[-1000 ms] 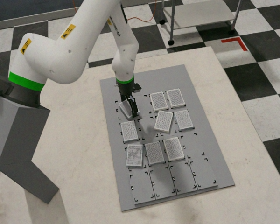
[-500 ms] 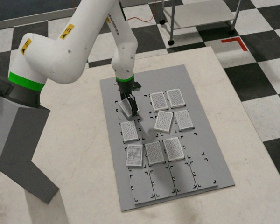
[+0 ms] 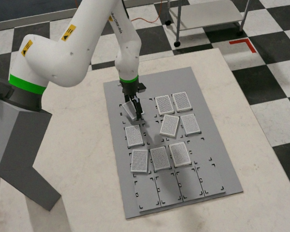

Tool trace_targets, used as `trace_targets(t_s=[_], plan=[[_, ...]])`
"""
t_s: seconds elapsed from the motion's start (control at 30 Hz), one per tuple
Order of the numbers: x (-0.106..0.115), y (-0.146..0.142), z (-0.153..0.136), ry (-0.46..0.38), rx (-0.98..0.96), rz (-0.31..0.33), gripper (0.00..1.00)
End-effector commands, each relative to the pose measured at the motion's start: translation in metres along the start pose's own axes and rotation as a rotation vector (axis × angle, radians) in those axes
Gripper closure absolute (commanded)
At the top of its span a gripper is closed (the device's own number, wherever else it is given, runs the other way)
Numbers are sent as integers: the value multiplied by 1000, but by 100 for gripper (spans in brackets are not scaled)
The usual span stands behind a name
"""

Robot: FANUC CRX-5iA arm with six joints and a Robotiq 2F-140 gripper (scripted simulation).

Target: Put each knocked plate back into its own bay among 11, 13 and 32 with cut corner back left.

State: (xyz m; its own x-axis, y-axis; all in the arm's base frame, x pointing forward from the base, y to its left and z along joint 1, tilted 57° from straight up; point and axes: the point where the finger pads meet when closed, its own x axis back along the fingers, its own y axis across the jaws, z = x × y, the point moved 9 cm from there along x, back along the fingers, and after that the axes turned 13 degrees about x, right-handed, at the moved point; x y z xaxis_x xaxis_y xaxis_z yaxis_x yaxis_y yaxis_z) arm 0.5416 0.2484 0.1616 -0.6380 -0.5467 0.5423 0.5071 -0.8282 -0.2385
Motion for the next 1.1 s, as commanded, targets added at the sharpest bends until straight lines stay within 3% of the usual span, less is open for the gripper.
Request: trace_targets(t_s=[0.0,0.33,0.8,1.07], plan=[[0,-7,-3,1,-96,-1,90],[-1,-27,-12,1,-339,-1,90],[-1,-31,-14,1,-339,-1,90],[-11,-30,-14,1,-339,-1,90]])
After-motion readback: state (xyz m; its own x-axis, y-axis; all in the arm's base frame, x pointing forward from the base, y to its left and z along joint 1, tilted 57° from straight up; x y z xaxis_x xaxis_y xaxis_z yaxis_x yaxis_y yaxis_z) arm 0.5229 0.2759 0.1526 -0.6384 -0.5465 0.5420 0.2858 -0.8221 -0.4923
